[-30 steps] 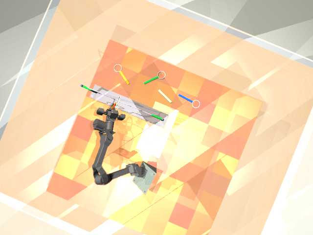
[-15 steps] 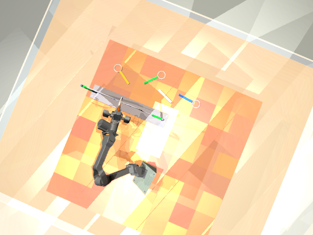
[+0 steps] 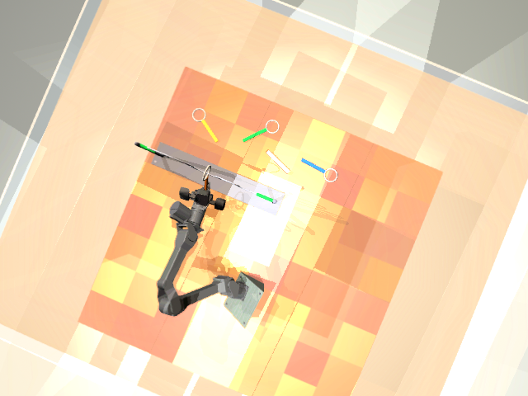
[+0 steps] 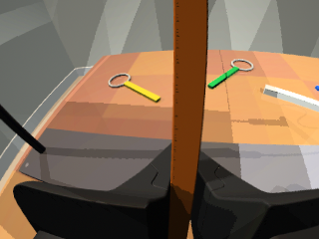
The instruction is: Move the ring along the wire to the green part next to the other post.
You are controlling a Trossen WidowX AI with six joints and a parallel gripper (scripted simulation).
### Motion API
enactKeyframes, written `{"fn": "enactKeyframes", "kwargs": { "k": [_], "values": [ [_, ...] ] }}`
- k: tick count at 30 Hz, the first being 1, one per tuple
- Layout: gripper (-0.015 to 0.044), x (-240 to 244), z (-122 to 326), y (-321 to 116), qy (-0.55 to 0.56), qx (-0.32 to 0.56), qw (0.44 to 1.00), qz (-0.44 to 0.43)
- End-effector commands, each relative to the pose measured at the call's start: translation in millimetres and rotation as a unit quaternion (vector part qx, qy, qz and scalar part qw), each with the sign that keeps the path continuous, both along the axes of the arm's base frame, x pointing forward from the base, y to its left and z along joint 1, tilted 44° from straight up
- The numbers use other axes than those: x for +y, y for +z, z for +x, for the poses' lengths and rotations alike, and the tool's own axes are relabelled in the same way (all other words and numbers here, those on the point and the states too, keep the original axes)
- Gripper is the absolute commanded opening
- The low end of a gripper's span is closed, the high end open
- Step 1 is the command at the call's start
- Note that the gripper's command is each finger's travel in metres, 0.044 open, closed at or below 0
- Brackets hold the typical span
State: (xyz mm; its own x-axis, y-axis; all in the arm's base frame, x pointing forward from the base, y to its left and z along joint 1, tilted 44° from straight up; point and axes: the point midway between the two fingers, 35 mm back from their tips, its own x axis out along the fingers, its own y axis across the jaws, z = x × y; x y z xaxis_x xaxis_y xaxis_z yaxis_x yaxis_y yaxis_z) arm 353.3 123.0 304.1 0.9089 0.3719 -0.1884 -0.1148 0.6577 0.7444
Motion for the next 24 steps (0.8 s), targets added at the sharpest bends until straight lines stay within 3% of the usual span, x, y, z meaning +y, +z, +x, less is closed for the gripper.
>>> {"fn": "enactKeyframes", "kwargs": {
  "k": [1,24],
  "values": [
    [-0.0150,-5,-1,-4,0.000,0.000,1.000,-0.010],
    [-0.0150,-34,-1,-32,-0.006,0.006,0.996,-0.085]
  ]
}}
